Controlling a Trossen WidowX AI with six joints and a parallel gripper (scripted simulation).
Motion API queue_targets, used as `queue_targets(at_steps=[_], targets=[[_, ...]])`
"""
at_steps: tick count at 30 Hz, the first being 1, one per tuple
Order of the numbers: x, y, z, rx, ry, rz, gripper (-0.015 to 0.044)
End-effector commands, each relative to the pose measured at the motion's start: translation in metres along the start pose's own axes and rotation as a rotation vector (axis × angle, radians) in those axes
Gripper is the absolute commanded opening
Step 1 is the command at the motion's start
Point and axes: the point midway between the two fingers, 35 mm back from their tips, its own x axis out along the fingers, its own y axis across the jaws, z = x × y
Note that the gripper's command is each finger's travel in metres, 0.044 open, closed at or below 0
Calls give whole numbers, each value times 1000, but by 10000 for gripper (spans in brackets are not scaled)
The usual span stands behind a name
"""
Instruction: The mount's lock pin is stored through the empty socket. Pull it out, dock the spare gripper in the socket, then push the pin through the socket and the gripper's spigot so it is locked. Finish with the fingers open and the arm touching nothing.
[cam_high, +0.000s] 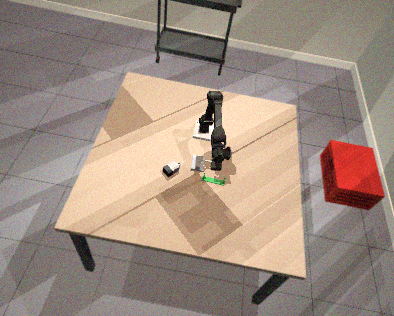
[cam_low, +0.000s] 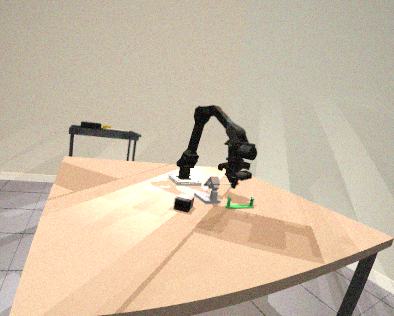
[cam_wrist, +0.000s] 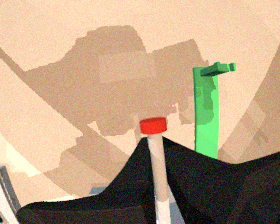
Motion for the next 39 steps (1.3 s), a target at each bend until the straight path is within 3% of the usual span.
queue_targets(at_steps=[1,39], targets=[[-3,-2,4,3,-5,-4,0],[3,-3,34,8,0,14,0]])
